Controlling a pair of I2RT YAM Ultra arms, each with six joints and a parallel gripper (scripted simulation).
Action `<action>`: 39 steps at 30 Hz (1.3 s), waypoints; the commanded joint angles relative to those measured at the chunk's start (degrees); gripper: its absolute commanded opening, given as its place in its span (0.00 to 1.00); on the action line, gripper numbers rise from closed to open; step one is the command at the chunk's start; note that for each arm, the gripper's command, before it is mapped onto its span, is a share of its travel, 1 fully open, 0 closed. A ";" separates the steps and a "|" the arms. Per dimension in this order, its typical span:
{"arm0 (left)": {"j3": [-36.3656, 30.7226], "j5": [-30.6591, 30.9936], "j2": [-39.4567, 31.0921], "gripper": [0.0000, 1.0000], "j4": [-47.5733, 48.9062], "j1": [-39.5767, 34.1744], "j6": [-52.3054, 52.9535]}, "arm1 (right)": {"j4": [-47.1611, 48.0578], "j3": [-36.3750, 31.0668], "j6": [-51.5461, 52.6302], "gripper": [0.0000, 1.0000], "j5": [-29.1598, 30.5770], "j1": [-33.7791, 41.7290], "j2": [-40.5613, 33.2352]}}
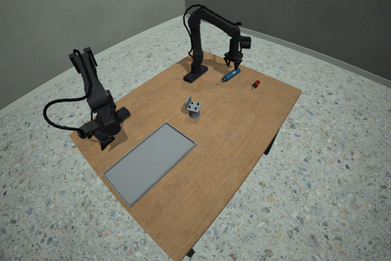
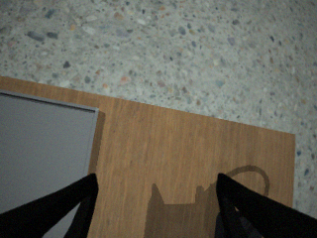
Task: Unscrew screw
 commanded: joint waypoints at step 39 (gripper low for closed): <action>0.45 -0.51 -0.43 0.65 0.05 -0.05 -0.42 | 25.31 -3.53 -35.16 0.86 -34.35 11.90 3.91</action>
